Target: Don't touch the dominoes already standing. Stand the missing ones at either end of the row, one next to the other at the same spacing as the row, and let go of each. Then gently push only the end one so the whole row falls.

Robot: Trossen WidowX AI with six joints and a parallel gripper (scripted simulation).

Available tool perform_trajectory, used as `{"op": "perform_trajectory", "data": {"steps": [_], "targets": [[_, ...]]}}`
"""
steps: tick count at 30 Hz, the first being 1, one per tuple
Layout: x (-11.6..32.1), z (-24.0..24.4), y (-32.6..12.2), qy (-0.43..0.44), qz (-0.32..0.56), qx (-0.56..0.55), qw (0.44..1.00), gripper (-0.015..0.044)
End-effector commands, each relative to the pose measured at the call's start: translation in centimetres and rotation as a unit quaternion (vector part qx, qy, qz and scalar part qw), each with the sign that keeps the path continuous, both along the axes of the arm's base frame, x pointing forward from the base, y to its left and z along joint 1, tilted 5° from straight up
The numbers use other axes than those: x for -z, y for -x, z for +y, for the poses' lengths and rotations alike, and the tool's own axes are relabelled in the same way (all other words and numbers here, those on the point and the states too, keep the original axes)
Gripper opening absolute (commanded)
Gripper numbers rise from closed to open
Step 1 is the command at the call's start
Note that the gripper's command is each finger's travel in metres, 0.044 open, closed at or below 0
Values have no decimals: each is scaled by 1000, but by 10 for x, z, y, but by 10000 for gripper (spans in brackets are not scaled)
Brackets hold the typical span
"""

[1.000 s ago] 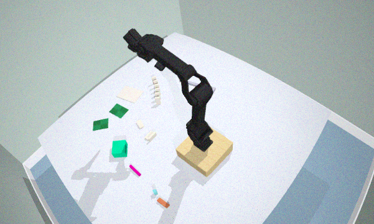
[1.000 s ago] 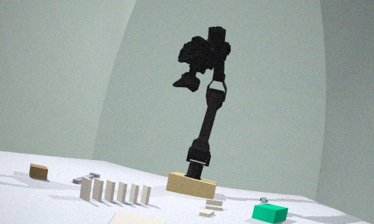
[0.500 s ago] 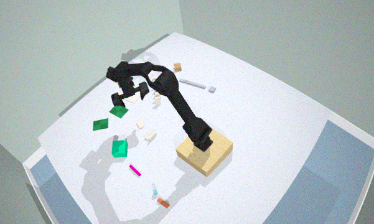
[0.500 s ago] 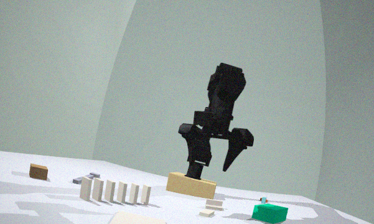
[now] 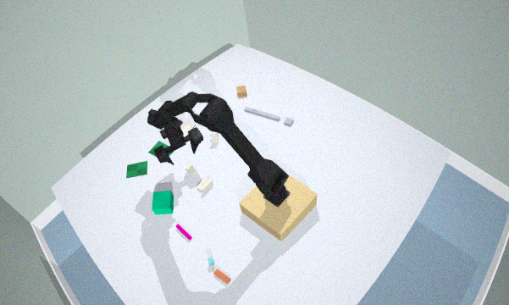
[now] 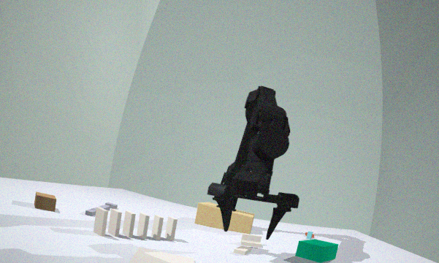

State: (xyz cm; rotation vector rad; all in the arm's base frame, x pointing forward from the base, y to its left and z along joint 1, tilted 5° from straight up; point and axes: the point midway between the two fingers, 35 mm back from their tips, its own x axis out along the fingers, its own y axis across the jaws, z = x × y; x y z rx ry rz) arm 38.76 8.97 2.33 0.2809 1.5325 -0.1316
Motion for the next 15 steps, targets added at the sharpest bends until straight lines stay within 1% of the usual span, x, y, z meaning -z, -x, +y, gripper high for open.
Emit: {"op": "perform_trajectory", "data": {"steps": [1,7,15], "targets": [[29,0,8,2,16,-2,1000,440],[30,-2,8,2,16,-2,1000,440],[43,-1,8,2,16,-2,1000,440]]}}
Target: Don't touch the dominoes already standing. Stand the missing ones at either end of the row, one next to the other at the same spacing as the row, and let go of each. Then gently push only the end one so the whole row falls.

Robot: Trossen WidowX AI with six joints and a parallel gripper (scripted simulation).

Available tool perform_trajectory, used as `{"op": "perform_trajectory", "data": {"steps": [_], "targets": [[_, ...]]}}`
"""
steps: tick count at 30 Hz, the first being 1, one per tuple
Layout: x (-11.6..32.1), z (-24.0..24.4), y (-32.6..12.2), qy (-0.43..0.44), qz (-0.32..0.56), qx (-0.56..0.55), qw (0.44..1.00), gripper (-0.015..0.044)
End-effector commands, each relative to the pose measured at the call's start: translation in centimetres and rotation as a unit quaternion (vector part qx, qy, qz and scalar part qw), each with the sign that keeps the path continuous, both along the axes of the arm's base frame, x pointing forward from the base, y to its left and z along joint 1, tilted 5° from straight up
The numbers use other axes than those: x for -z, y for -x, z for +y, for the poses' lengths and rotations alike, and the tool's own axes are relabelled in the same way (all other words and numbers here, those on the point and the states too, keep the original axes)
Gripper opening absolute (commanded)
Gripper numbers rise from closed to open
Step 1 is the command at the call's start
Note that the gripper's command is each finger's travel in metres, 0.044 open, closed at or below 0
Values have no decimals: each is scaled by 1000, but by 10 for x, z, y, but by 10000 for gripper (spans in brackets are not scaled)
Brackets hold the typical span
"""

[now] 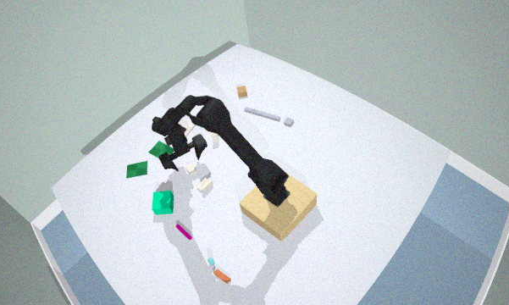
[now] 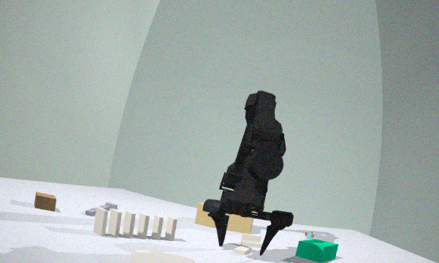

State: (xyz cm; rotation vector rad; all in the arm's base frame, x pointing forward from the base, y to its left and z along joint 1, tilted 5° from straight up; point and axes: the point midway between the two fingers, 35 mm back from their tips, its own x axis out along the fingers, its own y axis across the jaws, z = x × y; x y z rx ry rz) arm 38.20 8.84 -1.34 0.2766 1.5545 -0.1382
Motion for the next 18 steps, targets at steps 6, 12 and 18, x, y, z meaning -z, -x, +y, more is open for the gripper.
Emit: {"op": "perform_trajectory", "data": {"steps": [6,12,18], "targets": [[8,0,3,0,5,-2,1000,440],[8,0,3,0,5,-2,1000,282],[8,0,3,0,5,-2,1000,125]]}}
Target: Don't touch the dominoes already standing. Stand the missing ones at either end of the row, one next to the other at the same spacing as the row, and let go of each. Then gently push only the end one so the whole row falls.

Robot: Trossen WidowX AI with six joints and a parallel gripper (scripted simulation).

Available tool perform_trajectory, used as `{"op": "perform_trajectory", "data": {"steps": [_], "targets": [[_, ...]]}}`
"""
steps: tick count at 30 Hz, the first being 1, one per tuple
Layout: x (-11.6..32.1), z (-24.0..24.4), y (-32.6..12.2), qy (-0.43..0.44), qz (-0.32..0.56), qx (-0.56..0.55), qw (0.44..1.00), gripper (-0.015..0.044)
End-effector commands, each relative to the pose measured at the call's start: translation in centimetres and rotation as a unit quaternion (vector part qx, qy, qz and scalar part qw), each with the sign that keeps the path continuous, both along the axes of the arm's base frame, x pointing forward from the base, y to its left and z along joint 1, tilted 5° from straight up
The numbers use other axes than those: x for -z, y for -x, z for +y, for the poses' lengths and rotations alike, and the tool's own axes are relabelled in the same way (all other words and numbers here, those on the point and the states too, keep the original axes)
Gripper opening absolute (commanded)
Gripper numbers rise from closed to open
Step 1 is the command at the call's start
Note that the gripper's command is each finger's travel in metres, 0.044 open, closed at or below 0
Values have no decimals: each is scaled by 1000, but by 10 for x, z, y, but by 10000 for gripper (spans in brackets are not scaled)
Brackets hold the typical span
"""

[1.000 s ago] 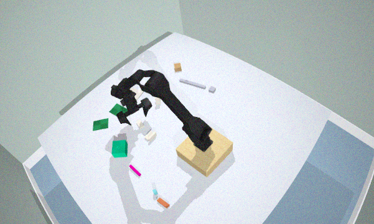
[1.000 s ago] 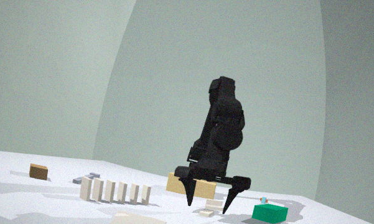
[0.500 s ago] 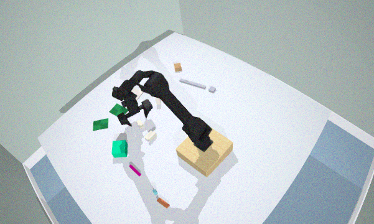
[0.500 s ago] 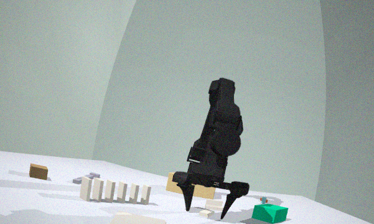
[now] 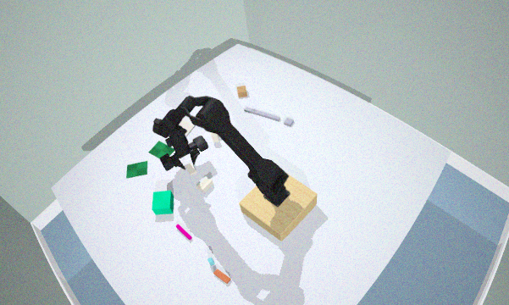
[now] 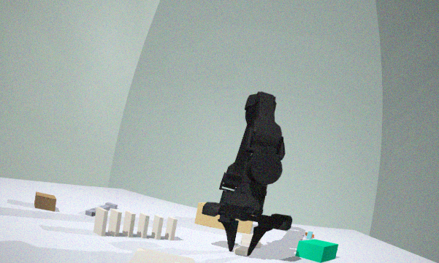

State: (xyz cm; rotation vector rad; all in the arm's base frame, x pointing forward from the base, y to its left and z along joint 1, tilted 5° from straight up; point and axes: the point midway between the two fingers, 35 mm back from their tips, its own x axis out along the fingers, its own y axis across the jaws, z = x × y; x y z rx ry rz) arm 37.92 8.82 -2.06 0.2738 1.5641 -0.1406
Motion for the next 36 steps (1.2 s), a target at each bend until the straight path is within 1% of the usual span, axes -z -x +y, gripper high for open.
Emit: {"op": "perform_trajectory", "data": {"steps": [1,11,13,24,26,29,31,33,36], "targets": [[0,1,0,-2,0,-1,1000,107],[-2,0,0,-2,0,-1,1000,107],[-18,-2,0,-2,0,-1,1000,107],[-144,-17,3,-1,0,-1,1000,107],[-157,-18,4,-1,0,-1,1000,107],[-159,-18,4,-1,0,-1,1000,107],[-160,-16,0,-1,-3,-32,999,107],[-162,-9,-9,0,-11,-122,993,107],[-164,3,-24,1,-25,-270,963,107]]}}
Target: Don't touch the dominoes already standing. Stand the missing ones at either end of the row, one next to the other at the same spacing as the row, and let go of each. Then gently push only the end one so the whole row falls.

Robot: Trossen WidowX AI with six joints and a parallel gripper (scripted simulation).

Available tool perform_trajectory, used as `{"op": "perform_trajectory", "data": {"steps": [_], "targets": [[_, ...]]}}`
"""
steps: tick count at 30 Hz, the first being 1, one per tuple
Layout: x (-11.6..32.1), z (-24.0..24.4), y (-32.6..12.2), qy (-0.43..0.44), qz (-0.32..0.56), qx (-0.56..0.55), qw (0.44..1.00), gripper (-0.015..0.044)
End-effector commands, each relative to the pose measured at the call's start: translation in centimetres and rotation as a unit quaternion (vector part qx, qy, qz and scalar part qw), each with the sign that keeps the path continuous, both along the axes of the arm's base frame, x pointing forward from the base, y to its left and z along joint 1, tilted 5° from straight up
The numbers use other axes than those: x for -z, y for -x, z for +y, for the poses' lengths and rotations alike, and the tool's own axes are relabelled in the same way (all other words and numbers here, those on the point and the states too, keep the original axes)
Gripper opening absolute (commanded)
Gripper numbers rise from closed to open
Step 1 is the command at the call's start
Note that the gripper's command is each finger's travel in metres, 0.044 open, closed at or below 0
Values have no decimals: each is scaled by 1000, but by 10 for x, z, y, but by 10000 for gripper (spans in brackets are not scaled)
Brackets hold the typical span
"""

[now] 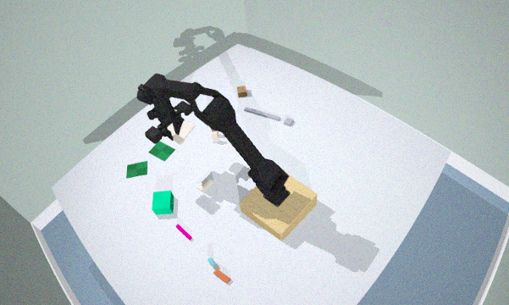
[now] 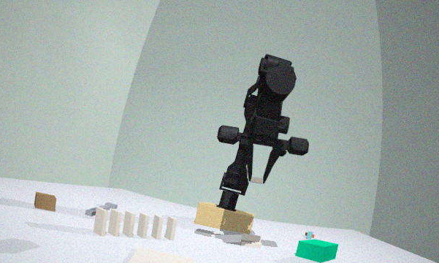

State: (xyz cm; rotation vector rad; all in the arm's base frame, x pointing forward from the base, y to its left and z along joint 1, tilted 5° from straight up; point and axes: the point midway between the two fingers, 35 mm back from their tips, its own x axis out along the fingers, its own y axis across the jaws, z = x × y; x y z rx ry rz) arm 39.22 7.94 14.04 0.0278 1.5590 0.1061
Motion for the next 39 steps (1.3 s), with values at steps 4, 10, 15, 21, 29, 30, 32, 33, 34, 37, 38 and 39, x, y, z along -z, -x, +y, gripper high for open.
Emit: {"op": "perform_trajectory", "data": {"steps": [4,10,15,21,29,30,32,33,34,37,38,39], "targets": [[-4,29,-28,1,-29,-313,949,107],[-3,35,-34,2,-35,-379,925,107],[-3,35,-34,1,-36,-379,925,107],[9,38,-51,-12,-75,-358,931,107],[25,41,-73,-34,-132,-329,935,107],[27,41,-76,-37,-139,-325,935,107],[31,42,-81,-43,-153,-318,935,107],[33,42,-83,-46,-160,-314,935,107],[34,42,-85,-49,-167,-311,934,107],[39,43,-92,-58,-188,-301,933,107],[41,43,-94,-61,-195,-298,933,107],[42,43,-96,-64,-201,-294,932,107]]}}
